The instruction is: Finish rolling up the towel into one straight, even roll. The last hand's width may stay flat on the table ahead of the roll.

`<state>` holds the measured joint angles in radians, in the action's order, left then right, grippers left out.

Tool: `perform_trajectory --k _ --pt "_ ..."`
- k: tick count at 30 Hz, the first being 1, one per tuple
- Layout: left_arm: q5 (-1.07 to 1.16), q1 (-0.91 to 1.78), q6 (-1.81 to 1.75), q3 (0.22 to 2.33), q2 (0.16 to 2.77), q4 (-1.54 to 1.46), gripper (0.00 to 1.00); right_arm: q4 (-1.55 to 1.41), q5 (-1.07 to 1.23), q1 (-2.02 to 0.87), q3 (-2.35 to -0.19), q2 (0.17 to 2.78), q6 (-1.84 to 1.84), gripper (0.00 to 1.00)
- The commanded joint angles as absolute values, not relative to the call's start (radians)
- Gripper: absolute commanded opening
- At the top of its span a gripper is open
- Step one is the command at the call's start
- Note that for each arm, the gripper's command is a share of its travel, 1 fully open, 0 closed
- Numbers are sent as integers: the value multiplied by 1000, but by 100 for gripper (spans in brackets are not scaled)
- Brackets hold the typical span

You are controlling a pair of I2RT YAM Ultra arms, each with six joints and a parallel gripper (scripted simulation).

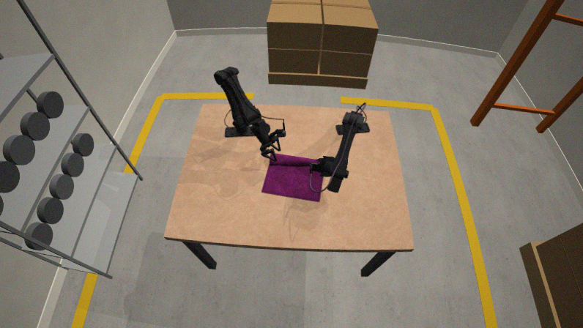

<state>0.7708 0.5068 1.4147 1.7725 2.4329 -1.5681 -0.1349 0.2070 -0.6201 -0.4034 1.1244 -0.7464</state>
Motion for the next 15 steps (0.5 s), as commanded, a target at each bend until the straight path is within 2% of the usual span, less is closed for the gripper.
perform_trajectory --k 1,10,15 --pt "770 502 1431 1794 2442 -1571 28 -12 221 -624 -356 1183 -754 98" --pt "770 502 1431 1794 2442 -1571 28 111 213 -639 -328 1270 -742 98" --pt "770 502 1431 1794 2442 -1571 28 120 213 -639 -328 1276 -741 77"
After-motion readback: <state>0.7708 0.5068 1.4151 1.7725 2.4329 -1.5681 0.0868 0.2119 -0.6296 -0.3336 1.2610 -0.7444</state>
